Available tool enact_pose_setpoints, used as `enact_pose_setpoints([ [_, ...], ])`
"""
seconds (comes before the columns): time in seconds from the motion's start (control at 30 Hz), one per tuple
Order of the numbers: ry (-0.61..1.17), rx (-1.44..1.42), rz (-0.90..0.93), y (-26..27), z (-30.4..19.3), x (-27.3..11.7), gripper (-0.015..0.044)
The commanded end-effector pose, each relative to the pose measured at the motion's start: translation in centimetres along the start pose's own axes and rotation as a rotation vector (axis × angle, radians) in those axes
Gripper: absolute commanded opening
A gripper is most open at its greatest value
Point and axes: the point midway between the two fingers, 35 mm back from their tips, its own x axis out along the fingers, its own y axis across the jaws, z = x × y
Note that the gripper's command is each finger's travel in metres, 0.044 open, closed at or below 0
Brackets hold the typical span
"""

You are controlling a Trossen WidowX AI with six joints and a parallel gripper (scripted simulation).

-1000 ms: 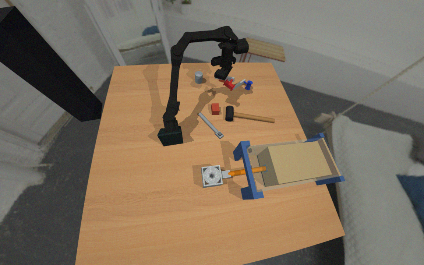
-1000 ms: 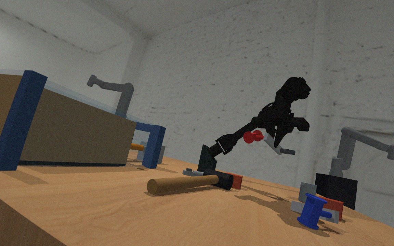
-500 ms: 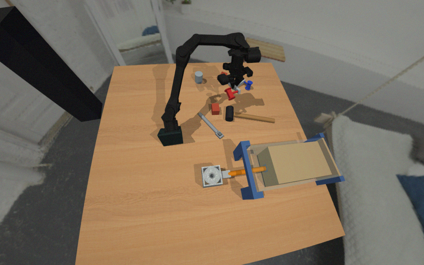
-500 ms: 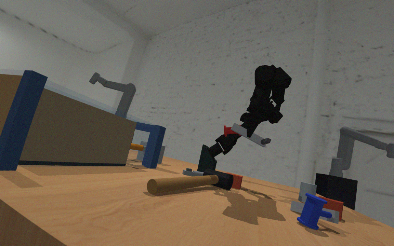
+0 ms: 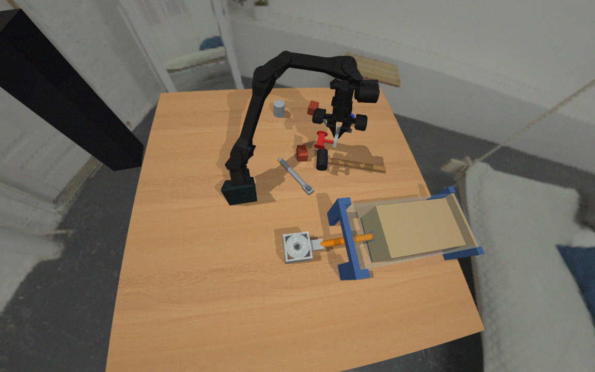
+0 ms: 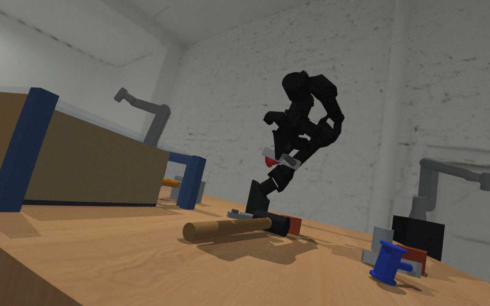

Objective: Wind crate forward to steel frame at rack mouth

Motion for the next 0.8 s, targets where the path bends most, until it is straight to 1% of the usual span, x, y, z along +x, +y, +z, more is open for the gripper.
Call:
enact_pose_setpoints([
  [0.0, 0.016, 0.174, -0.006, -0.9, -2.1, 0.0, 0.0000],
  [0.77, 0.080, 1.242, -0.021, -4.0, -14.0, 0.9, 0.0000],
])
